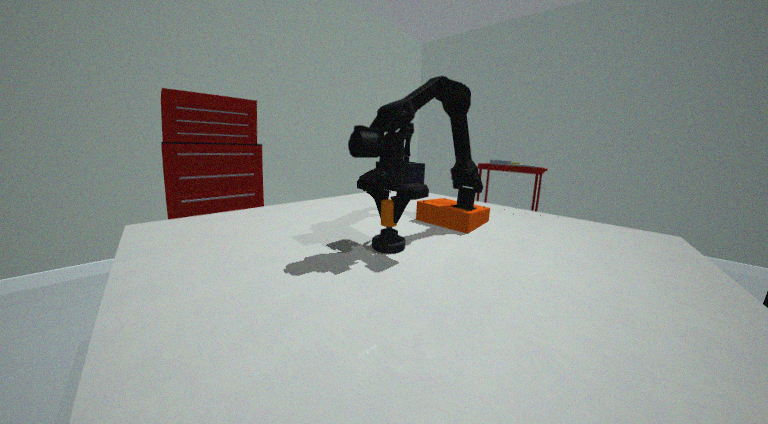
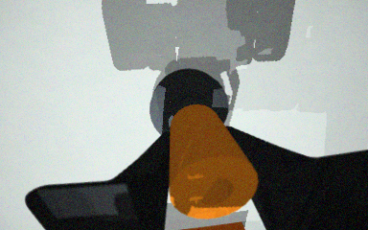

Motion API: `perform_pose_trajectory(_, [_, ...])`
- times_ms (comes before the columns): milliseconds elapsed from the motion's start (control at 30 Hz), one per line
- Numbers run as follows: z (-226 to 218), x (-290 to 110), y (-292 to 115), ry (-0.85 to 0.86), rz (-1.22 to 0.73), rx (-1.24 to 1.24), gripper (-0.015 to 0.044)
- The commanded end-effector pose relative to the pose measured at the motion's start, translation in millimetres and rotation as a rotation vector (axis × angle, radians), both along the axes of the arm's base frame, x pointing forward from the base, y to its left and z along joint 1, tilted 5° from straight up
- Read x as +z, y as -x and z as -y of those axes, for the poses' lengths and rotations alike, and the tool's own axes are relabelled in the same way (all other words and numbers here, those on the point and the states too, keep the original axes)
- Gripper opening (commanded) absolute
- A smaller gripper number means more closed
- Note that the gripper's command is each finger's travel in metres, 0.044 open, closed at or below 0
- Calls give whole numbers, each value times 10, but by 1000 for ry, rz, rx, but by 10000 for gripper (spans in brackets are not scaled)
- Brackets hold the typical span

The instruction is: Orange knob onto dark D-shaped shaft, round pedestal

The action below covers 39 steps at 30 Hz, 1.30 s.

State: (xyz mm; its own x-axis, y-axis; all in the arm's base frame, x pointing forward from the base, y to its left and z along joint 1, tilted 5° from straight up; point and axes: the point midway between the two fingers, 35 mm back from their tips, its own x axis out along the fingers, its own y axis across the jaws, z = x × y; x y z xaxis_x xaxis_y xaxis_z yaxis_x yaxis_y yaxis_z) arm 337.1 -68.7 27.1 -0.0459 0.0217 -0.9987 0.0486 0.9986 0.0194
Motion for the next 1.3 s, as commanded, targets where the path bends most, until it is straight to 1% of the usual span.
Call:
perform_pose_trajectory(0, [6, 2, -19, 3, 7, 1, 0])
perform_pose_trajectory(267, [6, 47, -18, 3, 7, 10, 0])
perform_pose_trajectory(500, [0, 64, 17, -6, 11, 210, 0])
perform_pose_trajectory(933, [-4, -6, 48, -6, 10, 210, 0])
perform_pose_trajectory(1267, [-2, 26, 34, -6, 10, 210, 0])
